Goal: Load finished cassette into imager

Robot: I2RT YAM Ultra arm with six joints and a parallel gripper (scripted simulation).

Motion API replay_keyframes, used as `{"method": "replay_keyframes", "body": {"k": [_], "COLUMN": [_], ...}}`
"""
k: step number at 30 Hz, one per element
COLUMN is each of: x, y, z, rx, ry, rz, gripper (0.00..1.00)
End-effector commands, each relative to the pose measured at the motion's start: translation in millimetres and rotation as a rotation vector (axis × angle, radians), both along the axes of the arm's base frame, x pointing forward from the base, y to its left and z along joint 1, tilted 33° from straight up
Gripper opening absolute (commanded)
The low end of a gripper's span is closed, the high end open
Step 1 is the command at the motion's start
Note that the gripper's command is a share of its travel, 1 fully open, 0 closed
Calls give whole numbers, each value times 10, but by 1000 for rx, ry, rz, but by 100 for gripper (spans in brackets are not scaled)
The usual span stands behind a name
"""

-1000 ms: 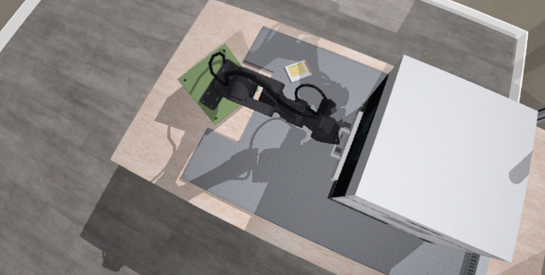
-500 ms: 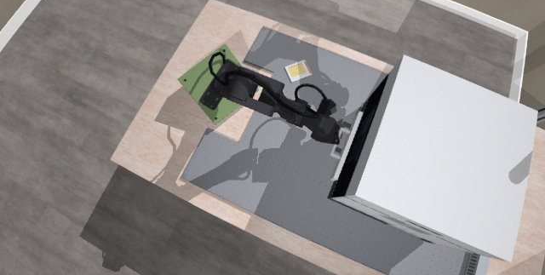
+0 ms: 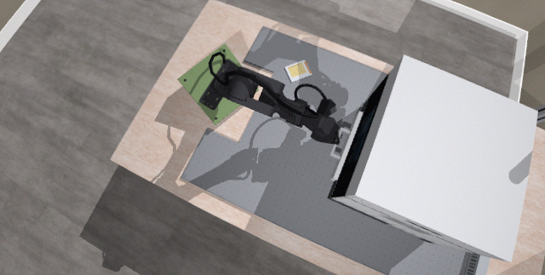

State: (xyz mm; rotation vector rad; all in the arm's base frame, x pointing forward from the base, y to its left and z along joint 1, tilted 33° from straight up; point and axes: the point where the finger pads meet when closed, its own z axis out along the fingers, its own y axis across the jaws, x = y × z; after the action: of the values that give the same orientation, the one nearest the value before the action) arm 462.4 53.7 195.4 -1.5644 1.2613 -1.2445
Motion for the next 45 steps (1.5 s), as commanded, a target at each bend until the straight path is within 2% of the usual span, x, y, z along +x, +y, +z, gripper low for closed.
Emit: {"method": "replay_keyframes", "body": {"k": [1,29,35,45], "x": [-130,-130,-199,-201], "y": [3,3,-6,6], "z": [-53,-53,-93,-94], "rx": [-1,-1,-2,-1], "ry": [20,20,20,20], "rz": [0,0,-1,1], "gripper": [0,0,0,0]}}
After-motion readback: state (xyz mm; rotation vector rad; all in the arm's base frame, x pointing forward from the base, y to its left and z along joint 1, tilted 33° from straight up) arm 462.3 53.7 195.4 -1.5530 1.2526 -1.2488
